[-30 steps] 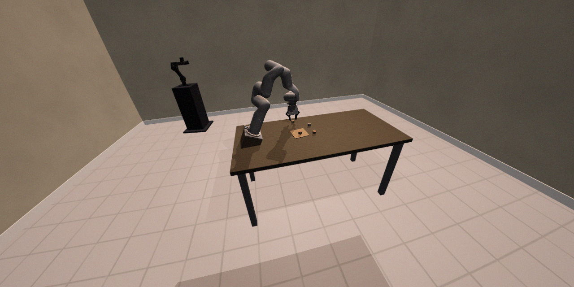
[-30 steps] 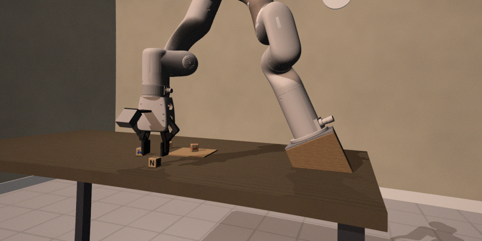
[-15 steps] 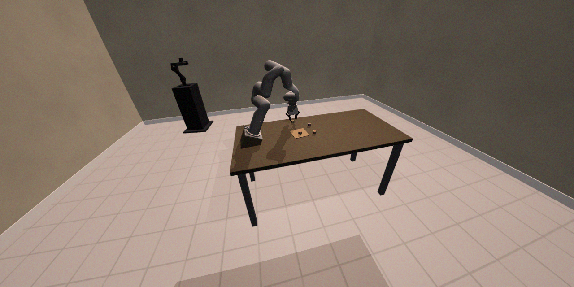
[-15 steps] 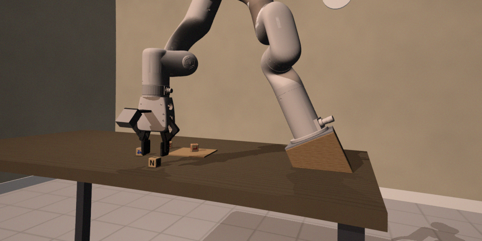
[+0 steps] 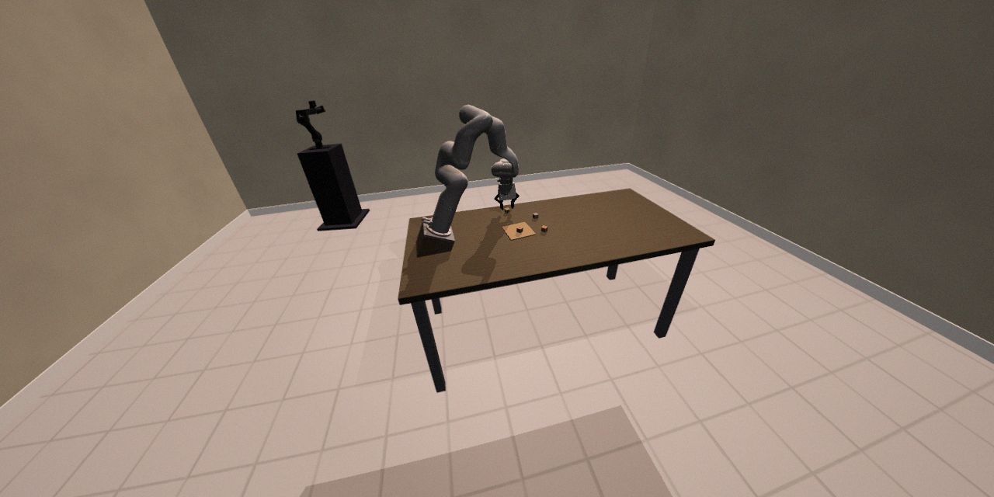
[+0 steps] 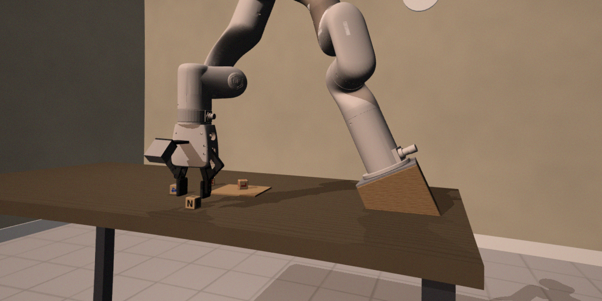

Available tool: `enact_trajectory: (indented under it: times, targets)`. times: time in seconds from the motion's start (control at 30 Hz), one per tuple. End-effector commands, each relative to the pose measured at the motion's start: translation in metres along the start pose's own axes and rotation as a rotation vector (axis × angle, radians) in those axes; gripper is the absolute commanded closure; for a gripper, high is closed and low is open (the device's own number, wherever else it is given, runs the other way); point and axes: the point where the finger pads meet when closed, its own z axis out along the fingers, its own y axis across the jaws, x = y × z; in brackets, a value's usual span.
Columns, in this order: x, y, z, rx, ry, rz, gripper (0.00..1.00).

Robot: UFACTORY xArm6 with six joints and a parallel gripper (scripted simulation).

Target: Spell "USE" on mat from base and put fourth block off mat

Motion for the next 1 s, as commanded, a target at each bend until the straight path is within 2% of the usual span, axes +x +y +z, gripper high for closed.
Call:
enact_trajectory:
  times: [0.0, 0.4, 0.97]
  targets:
    - [0.001, 0.001, 0.007, -0.003, 0.002, 0.0, 0.37]
    - [0.001, 0.001, 0.02, -0.003, 0.002, 0.0, 0.37]
    - [0.001, 0.001, 0.021, -0.003, 0.002, 0.0, 0.37]
